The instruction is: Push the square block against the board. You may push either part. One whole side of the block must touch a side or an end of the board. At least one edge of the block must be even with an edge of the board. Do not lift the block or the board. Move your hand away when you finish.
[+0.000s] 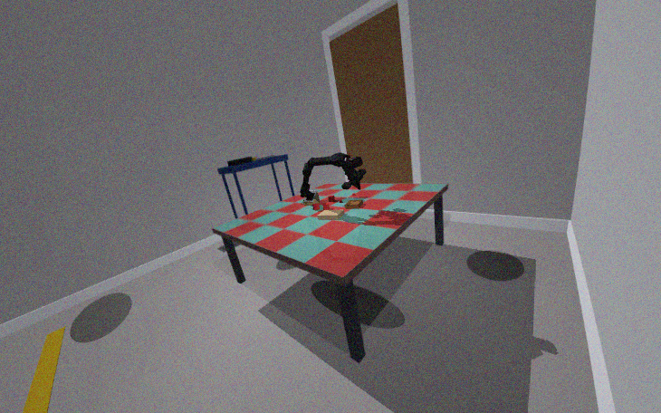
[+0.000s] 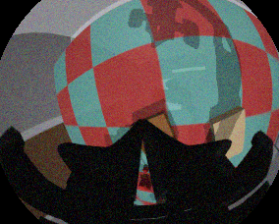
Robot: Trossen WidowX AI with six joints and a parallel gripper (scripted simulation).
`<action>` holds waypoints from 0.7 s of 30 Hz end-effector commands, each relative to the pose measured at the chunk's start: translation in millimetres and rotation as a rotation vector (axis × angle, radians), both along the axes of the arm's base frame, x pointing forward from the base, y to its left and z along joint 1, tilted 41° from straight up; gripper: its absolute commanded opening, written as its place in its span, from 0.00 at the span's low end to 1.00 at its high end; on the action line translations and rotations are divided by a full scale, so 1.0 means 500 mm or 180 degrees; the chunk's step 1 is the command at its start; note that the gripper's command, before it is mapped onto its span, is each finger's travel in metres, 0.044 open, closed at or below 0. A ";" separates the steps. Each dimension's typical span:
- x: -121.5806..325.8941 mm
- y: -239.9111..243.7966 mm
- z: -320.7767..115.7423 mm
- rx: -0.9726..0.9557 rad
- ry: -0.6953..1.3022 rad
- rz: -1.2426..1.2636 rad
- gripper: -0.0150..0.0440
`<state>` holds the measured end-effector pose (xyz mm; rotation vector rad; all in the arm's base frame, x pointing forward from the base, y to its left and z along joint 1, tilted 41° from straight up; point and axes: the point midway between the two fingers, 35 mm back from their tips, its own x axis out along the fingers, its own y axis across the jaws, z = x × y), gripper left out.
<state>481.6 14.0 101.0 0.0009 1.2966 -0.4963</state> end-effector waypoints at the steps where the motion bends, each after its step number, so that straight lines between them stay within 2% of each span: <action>1: 0.000 0.002 -0.036 -0.0243 0.0254 0.0213 0.25; 17: -0.015 0.000 -0.166 -0.1171 0.1360 0.1104 0.25; 21: -0.016 0.000 -0.172 -0.1208 0.1408 0.1144 0.25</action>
